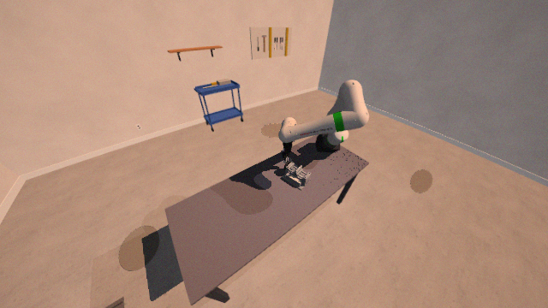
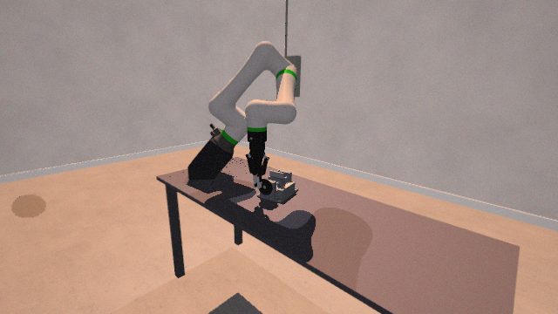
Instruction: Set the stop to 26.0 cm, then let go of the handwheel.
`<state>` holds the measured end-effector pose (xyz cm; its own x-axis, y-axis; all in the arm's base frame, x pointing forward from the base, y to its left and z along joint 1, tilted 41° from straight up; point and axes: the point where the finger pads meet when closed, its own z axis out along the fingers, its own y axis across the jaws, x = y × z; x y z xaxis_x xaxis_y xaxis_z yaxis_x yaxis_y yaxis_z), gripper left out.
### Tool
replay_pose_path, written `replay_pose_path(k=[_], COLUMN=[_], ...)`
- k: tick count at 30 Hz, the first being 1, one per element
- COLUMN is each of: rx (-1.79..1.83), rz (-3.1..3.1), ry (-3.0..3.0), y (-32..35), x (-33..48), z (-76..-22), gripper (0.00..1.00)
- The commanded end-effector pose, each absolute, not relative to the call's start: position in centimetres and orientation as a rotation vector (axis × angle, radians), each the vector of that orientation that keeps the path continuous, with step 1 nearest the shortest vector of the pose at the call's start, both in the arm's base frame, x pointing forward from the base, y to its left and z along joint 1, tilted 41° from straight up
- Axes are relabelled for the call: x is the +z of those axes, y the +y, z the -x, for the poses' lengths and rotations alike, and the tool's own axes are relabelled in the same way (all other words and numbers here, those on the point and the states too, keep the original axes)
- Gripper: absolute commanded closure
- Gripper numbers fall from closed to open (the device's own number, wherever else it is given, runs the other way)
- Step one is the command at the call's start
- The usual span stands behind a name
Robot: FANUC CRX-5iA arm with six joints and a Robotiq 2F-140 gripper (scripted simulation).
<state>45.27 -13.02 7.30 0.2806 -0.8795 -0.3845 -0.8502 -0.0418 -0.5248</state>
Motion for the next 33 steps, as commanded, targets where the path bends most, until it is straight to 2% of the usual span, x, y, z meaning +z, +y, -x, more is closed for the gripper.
replay_pose_path(k=[1,33], rx=[-0.056,-0.056], rz=[1.872,1.872], ry=[1.556,1.556], y=[-13.1,-13.4], x=[7.5,9.3], z=[-45.3,-46.8], gripper=[0.96,0.96])
